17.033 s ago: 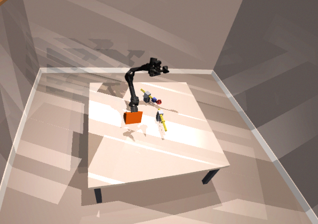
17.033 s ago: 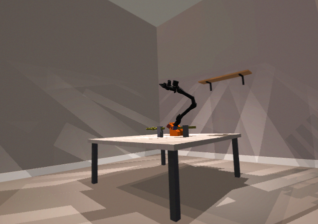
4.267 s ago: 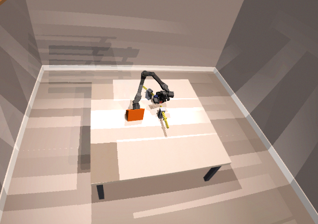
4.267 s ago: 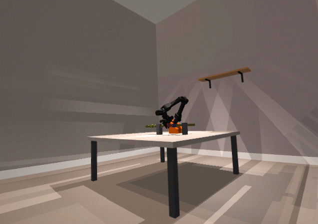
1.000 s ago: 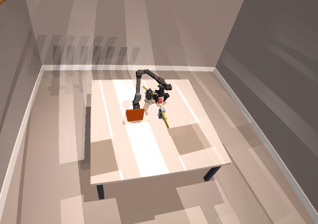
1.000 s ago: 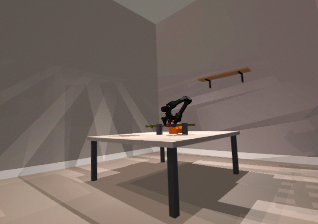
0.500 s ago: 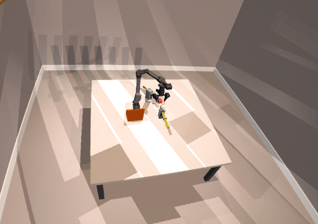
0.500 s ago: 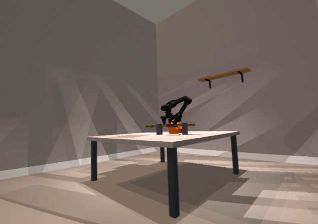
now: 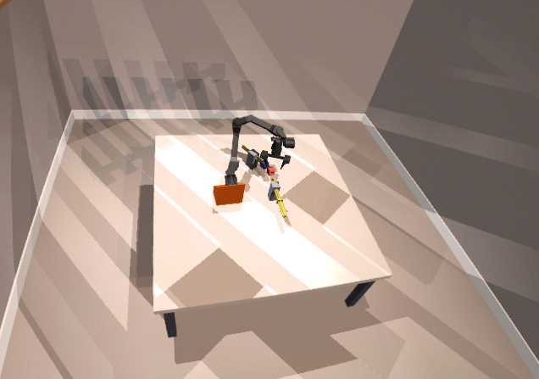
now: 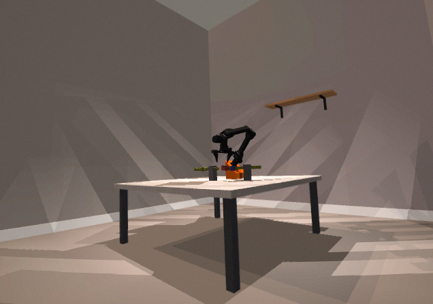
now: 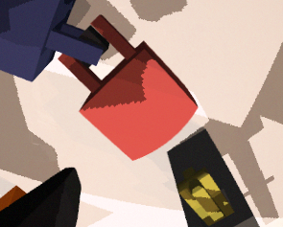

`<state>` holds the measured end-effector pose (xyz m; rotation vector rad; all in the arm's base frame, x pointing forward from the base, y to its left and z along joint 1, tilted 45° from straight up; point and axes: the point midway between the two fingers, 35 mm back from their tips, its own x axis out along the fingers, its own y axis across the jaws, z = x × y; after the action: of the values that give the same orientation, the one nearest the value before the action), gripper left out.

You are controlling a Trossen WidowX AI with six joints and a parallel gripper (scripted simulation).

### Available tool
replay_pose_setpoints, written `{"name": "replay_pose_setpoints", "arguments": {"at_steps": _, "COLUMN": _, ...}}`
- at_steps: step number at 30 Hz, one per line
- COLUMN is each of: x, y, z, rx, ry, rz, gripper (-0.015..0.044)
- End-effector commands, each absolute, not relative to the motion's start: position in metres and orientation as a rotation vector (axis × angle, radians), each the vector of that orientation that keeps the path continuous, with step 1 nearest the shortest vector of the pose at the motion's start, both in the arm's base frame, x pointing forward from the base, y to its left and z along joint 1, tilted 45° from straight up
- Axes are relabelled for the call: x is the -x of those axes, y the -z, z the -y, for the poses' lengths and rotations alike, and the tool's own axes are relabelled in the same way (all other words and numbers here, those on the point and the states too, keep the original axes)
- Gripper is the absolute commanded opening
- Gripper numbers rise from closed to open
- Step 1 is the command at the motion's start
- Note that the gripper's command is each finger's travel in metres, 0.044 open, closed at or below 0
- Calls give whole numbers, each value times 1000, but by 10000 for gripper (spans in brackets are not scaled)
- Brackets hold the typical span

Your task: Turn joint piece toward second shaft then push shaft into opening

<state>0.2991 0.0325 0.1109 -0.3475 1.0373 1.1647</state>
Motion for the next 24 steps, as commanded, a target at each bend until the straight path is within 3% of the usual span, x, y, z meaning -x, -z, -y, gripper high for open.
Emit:
{"name": "replay_pose_setpoints", "arguments": {"at_steps": 1, "x": -300, "y": -121, "z": -22, "rx": 202, "ry": -1082, "rz": -1115, "gripper": 440}}
{"name": "replay_pose_setpoints", "arguments": {"at_steps": 24, "x": -293, "y": -168, "z": 25, "rx": -450, "ry": -672, "rz": -1395, "gripper": 440}}
